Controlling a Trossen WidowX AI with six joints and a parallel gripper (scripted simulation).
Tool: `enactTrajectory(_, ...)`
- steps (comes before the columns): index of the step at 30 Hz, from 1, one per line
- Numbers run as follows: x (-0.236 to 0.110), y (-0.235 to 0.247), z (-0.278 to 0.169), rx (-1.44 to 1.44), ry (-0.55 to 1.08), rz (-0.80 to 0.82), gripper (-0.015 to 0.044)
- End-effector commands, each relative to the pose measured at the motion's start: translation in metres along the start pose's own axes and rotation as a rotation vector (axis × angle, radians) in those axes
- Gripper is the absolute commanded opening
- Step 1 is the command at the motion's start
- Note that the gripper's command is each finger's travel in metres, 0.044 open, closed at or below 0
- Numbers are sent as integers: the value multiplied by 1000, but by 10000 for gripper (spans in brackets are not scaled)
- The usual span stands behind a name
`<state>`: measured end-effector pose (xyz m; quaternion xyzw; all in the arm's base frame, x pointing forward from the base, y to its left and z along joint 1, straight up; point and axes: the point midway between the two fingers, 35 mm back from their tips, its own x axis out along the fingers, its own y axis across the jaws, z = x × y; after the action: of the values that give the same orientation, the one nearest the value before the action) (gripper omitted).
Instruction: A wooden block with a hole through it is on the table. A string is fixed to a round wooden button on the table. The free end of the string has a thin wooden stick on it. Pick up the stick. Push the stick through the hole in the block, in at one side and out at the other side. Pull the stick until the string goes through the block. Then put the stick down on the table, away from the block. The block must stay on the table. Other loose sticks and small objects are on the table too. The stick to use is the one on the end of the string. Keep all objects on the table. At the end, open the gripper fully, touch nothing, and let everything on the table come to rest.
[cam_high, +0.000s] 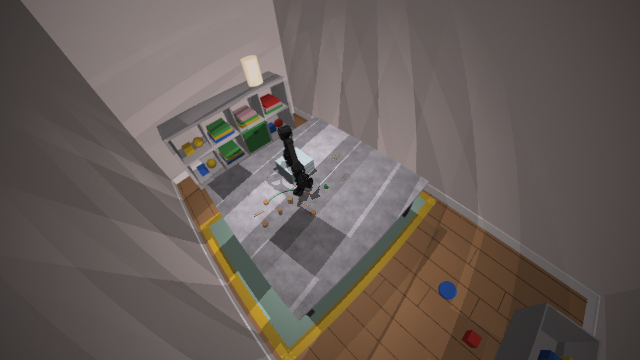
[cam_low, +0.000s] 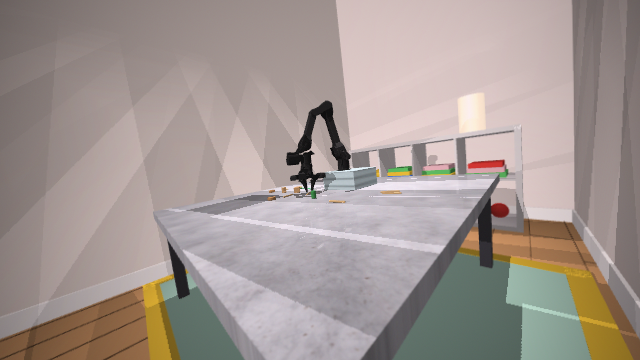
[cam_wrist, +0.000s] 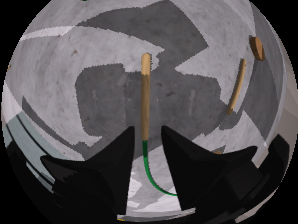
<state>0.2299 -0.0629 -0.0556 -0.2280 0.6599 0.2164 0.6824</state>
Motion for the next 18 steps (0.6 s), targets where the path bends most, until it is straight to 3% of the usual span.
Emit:
enactTrajectory(1, 4, 3, -2, 5, 8, 7, 120)
enactTrajectory(9, 4, 3, -2, 5, 8, 7, 120)
enactTrajectory(14, 3, 2, -1, 0, 4, 5, 0)
enactTrajectory(18, 3, 2, -1, 0, 4, 5, 0)
